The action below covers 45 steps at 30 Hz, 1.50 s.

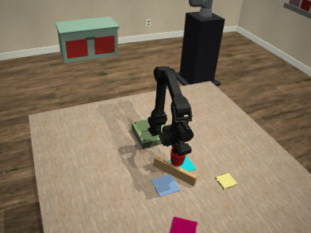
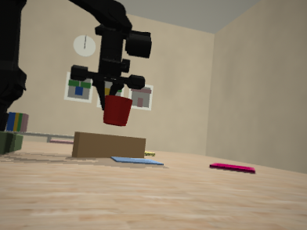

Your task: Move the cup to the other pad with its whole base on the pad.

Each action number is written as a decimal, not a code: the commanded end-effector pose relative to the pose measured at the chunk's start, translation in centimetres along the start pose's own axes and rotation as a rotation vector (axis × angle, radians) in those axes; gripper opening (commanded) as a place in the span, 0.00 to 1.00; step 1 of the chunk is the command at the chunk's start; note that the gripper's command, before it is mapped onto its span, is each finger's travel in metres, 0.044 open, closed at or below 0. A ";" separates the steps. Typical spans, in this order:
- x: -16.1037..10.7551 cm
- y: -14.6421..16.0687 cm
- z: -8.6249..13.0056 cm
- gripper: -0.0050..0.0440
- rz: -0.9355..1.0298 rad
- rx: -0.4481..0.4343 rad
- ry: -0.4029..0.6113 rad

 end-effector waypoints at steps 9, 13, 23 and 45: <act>-1.9 -1.7 0.1 0.10 0.001 -0.003 -0.003; -2.2 -1.9 0.1 0.10 0.001 -0.003 -0.003; -3.6 -3.1 0.2 0.10 0.001 -0.003 -0.003; -5.5 -4.8 -0.3 0.10 0.001 -0.003 -0.003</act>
Point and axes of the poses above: the point midway between the two fingers, 35 mm back from their tips, its own z axis back along the fingers, its own y axis across the jaws, x = y × z, the point moved 5 cm from there along z, back along the fingers, and after that the axes turned 5 degrees about -z, right-handed, at the moved point
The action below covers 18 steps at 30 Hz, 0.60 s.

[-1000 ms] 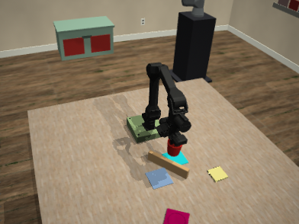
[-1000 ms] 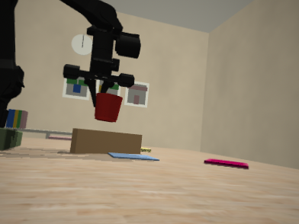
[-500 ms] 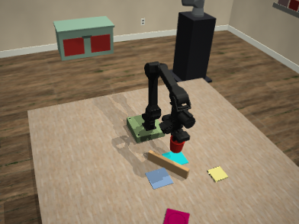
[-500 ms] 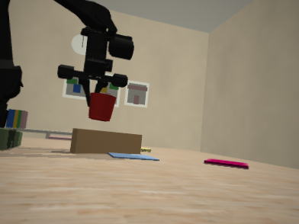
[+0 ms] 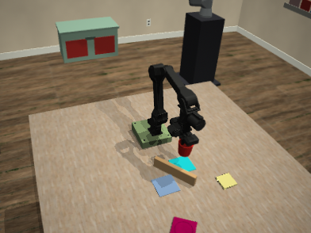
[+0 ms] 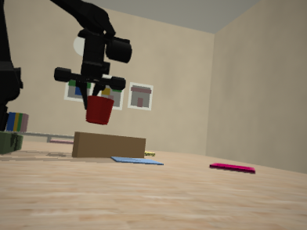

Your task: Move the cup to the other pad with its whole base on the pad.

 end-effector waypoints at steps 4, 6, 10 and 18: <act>0.0 -0.2 -0.9 0.10 -0.005 -0.002 -0.003; 0.0 -0.1 -1.4 0.10 -0.005 -0.002 -0.003; -0.1 -0.1 -2.4 0.10 -0.005 -0.002 -0.003; -0.1 -0.1 -4.1 0.10 -0.005 -0.002 -0.003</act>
Point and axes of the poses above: the point midway between the two fingers, 35 mm back from their tips, its own z axis back along the fingers, its own y axis across the jaws, x = y × z, the point moved 5 cm from there along z, back along the fingers, and after that the axes turned 5 degrees about -z, right-handed, at the moved point
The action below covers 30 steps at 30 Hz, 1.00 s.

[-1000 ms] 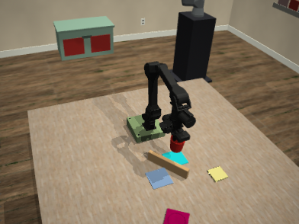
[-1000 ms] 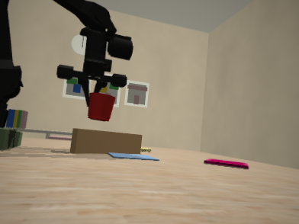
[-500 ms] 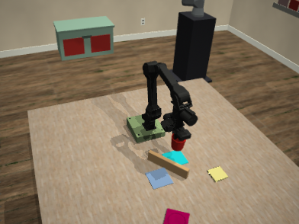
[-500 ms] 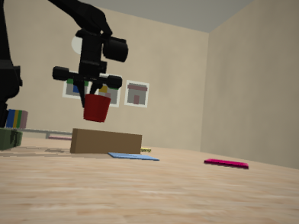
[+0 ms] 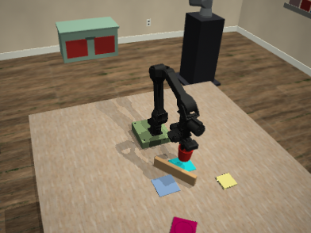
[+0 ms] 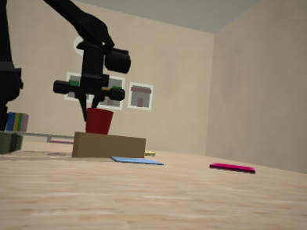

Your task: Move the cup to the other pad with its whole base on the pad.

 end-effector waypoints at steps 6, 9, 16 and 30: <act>0.1 -0.3 -2.1 0.10 -0.005 -0.014 -0.005; 0.1 -0.4 -2.8 0.10 -0.005 -0.014 -0.005; 0.1 -0.6 -4.5 0.10 -0.005 -0.014 -0.005; 0.1 -0.5 -4.4 0.10 -0.003 -0.008 -0.002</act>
Point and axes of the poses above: the point midway between the two fingers, 35 mm back from their tips, its own z axis back along the fingers, its own y axis across the jaws, x = y × z, the point moved 5 cm from there along z, back along the fingers, and after that the axes turned 5 degrees about -z, right-handed, at the moved point
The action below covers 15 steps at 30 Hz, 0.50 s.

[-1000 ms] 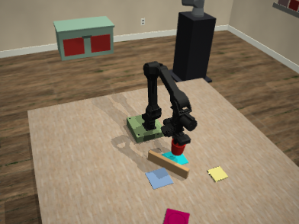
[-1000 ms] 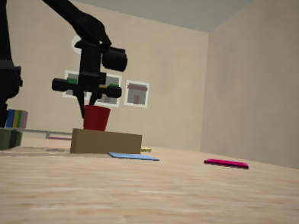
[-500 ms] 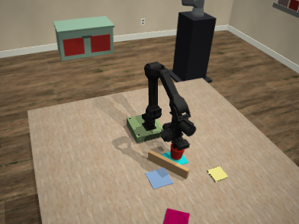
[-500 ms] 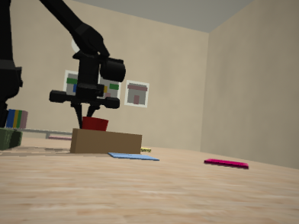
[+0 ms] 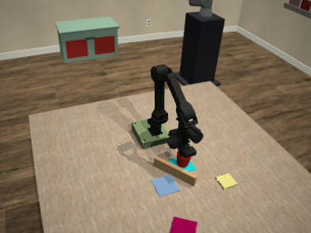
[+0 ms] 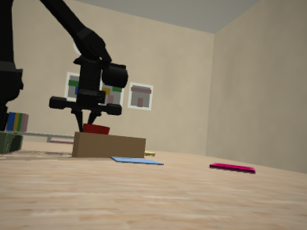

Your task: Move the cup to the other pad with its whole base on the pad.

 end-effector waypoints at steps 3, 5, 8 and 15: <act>0.0 0.0 0.0 0.10 0.000 0.000 0.000; 0.0 0.0 0.0 0.10 0.000 0.000 0.000; 0.0 0.0 0.0 0.10 0.000 0.000 0.000; 0.0 0.0 0.0 0.36 0.000 0.000 0.000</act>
Point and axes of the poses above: the point midway between the two fingers, 35 mm back from their tips, its own z axis back along the fingers, its own y axis across the jaws, x = y × z, the point moved 5 cm from there along z, back along the fingers, and after that the axes turned 5 degrees about -z, right-handed, at the moved point
